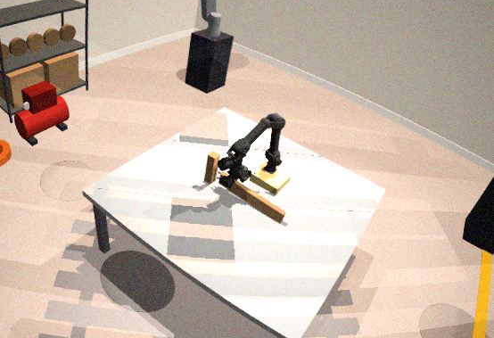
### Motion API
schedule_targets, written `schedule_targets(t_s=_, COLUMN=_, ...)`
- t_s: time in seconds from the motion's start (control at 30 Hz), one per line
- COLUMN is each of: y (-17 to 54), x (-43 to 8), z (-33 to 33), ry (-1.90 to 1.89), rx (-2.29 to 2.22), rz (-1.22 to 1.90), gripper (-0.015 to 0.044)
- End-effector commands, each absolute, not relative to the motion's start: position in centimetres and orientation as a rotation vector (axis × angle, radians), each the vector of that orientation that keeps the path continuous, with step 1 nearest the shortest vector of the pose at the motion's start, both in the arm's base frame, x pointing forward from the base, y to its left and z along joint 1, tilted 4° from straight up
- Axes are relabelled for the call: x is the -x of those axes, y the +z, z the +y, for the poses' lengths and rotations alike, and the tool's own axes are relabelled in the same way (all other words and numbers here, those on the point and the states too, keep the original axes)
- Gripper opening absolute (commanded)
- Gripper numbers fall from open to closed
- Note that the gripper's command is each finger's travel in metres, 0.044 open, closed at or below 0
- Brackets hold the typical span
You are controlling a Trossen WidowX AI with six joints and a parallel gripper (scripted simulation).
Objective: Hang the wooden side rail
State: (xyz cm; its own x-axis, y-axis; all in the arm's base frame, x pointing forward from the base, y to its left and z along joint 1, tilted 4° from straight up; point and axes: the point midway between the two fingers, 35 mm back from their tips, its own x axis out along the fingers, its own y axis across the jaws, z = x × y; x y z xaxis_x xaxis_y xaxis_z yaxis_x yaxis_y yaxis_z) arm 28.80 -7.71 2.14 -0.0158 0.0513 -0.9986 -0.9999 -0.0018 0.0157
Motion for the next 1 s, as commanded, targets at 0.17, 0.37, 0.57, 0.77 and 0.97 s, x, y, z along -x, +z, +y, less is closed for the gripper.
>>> schedule_targets(t_s=0.17, y=2.23, x=-28.86, z=-7.94, ry=1.243, rx=1.175, rz=1.179, gripper=0.0000)
schedule_targets(t_s=0.37, y=2.26, x=-28.93, z=-8.01, ry=1.243, rx=1.175, rz=1.179, gripper=0.0000)
schedule_targets(t_s=0.57, y=2.33, x=-29.00, z=-8.08, ry=1.243, rx=1.175, rz=1.179, gripper=0.0000)
schedule_targets(t_s=0.77, y=2.39, x=-29.07, z=-8.15, ry=1.243, rx=1.175, rz=1.179, gripper=0.0000)
schedule_targets(t_s=0.97, y=2.46, x=-29.14, z=-8.23, ry=1.243, rx=1.176, rz=1.179, gripper=0.0000)
